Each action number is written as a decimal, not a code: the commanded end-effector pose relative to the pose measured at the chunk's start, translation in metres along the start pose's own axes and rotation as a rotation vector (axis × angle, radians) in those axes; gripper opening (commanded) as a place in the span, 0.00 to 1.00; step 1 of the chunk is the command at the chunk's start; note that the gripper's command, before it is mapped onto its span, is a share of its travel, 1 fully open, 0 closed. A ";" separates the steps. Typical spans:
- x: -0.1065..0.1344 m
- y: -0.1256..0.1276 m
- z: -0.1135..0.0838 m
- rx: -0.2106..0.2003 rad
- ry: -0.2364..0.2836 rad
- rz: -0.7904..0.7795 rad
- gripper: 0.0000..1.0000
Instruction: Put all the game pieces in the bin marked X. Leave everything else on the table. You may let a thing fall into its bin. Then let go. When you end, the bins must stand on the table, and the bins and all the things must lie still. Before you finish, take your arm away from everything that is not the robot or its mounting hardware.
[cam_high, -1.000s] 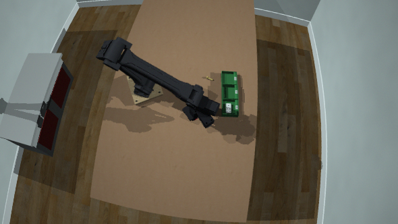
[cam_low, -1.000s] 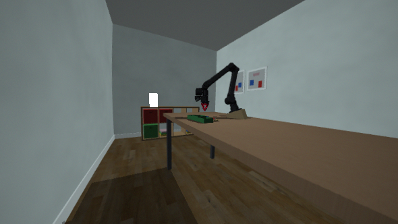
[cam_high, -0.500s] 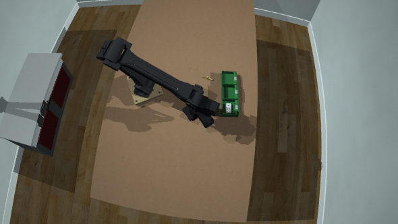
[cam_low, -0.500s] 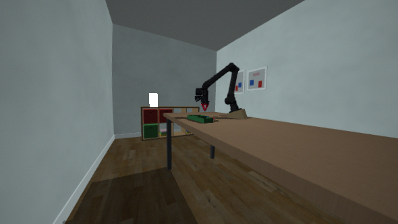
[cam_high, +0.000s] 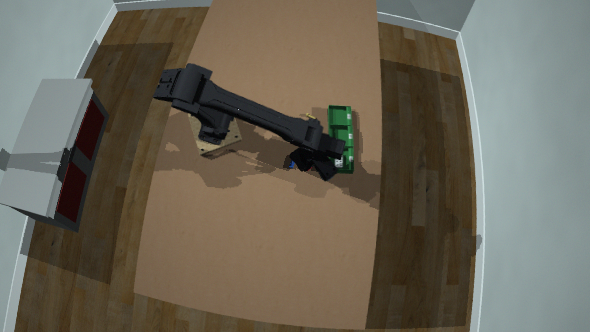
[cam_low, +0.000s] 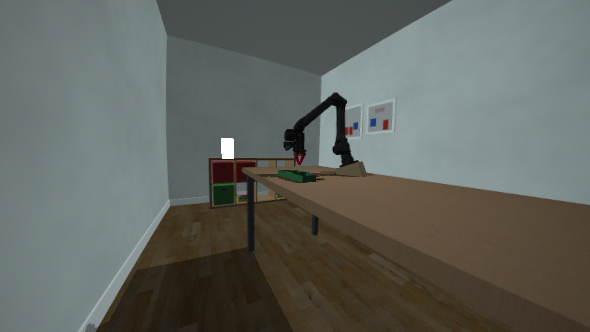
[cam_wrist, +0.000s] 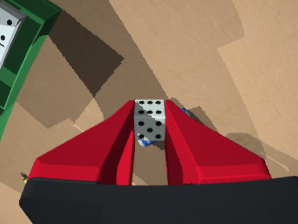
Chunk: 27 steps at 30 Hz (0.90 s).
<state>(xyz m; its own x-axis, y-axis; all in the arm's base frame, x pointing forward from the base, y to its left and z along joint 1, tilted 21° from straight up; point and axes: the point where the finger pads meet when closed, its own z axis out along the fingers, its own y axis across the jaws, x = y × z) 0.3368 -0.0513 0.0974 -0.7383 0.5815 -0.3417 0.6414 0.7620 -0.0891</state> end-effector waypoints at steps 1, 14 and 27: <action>-0.025 0.033 -0.013 -0.032 -0.043 0.040 0.10; -0.036 0.096 -0.013 -0.017 -0.027 -0.282 0.10; -0.042 0.115 -0.010 -0.004 -0.020 -0.676 0.10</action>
<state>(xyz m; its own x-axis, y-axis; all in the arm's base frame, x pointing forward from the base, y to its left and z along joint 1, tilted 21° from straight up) 0.4375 0.0199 0.0956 -0.9658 0.0993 -0.2396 0.1629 0.9511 -0.2625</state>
